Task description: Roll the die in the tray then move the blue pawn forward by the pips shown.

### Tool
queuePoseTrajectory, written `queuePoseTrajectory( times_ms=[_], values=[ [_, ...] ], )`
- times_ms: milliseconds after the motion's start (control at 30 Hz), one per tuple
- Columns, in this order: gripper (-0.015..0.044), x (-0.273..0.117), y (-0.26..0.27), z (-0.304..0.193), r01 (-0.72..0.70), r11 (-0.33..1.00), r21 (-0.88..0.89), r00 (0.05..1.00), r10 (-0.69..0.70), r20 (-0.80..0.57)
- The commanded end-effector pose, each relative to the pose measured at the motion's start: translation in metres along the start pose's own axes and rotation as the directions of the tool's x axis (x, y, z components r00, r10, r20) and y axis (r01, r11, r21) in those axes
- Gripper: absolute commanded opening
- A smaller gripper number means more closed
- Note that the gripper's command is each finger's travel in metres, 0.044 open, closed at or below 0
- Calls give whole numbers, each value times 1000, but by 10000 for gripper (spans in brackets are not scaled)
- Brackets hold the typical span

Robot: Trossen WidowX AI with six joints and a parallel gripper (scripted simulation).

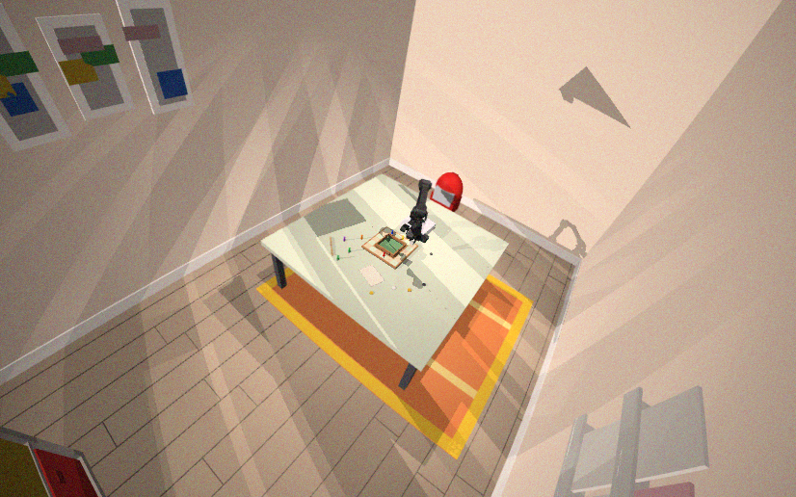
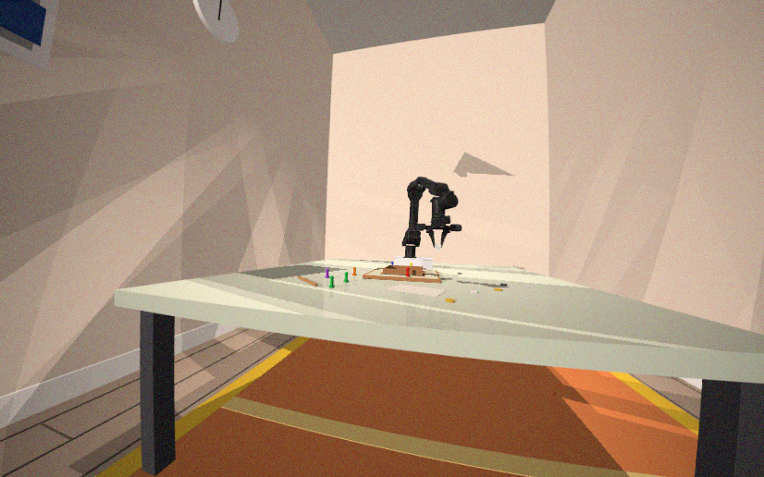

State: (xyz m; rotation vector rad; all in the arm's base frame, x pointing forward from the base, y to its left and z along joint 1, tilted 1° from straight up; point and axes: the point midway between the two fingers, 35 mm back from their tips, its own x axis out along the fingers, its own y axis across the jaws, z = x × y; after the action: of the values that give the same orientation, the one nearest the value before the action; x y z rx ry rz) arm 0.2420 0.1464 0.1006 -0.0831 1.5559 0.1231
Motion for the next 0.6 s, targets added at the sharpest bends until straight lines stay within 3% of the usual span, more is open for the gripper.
queuePoseTrajectory(
  times_ms=[0, 567],
  values=[
    [0, 6, -19, 6, 2, 1000, 11, 1000, -2, -3],
    [0, 22, -101, 17, 10, 998, 67, 1000, -10, -2]
  ],
)
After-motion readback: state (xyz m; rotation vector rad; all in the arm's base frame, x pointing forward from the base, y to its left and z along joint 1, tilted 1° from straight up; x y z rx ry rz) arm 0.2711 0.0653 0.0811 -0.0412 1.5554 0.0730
